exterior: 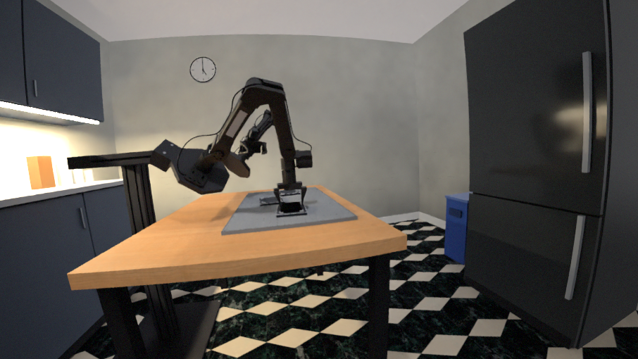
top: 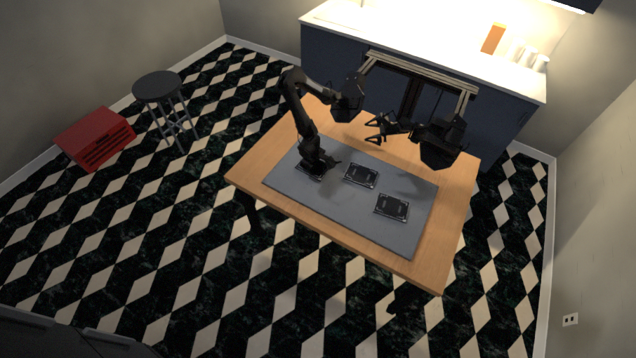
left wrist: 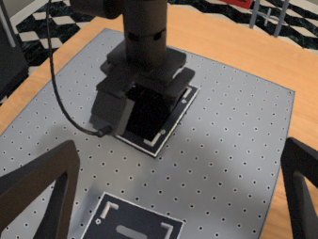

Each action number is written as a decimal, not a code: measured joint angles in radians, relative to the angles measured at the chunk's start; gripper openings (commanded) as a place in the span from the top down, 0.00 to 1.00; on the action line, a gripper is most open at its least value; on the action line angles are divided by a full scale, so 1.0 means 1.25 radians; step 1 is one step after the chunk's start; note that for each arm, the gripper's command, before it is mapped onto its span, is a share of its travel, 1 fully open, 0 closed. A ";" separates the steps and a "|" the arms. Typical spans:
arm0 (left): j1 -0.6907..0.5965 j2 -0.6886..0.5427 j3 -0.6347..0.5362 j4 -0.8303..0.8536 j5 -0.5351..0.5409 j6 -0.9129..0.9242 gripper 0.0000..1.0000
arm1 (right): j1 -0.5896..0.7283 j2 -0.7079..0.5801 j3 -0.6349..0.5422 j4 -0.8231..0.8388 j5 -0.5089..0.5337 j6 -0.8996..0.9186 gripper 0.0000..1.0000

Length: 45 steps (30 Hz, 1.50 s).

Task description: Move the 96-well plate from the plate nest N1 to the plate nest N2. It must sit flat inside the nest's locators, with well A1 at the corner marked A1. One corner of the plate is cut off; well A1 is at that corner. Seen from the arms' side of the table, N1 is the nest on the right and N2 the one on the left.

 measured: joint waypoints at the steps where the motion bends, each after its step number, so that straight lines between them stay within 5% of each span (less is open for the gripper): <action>1: 0.000 0.000 0.000 0.000 0.000 0.000 0.00 | 0.000 0.000 0.000 -0.002 -0.001 -0.001 0.10; 11: 0.000 0.000 0.000 0.000 0.000 0.000 0.00 | -0.002 0.000 0.000 -0.009 -0.005 -0.004 0.21; 12: 0.000 0.000 0.000 0.000 0.000 0.000 0.00 | -0.002 0.000 0.000 -0.009 -0.005 -0.004 0.33; 13: 0.000 0.000 0.000 0.000 0.000 0.000 0.00 | -0.002 0.000 0.000 -0.009 -0.006 -0.004 0.22; 31: -0.002 0.000 0.000 -0.022 -0.005 -0.021 0.00 | 0.060 -0.074 0.007 -0.124 0.033 0.062 0.22; 45: -0.241 -0.089 -0.024 -0.392 -0.103 -0.395 0.00 | 0.060 -0.074 0.007 -0.144 0.033 0.071 0.22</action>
